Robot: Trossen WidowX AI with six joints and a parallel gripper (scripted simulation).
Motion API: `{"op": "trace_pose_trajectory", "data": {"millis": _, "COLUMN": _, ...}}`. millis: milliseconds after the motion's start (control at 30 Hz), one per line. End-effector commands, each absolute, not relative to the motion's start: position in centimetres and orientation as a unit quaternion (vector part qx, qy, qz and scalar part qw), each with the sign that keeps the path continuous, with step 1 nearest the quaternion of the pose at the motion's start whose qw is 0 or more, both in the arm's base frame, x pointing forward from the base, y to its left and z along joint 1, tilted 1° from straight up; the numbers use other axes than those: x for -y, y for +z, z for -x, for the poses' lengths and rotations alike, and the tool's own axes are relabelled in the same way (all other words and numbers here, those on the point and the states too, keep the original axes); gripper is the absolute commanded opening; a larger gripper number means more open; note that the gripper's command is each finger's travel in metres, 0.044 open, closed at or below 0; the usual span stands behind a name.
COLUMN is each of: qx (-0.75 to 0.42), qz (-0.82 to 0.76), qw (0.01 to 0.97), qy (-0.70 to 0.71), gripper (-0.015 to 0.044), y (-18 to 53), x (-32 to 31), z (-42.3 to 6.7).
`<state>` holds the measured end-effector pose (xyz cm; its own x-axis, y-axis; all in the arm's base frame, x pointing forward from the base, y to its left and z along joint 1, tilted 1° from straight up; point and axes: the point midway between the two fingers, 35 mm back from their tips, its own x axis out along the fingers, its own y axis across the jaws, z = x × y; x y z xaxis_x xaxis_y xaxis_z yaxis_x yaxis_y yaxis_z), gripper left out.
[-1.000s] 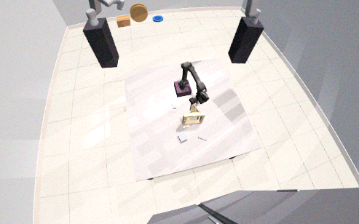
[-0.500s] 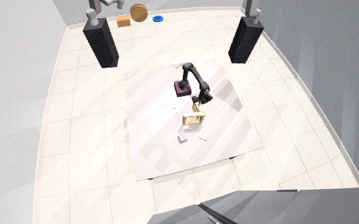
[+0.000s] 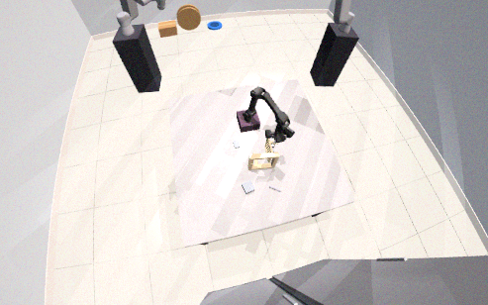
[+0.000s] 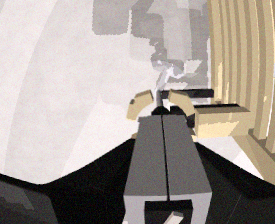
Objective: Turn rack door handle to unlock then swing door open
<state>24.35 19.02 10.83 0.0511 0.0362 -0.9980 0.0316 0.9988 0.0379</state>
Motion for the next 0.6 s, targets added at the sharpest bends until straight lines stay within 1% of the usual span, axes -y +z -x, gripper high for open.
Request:
{"op": "trace_pose_trajectory", "data": {"millis": 0, "qx": -0.69, "qz": -0.056, "qw": 0.721, "qy": -0.036, "gripper": 0.0024, "y": 10.87, "x": -19.44, "z": -24.54}}
{"op": "trace_pose_trajectory", "data": {"millis": 567, "qx": -0.69, "qz": -0.06, "qw": 0.72, "qy": -0.04, "gripper": 0.0024, "y": 10.87, "x": -19.59, "z": -24.56}}
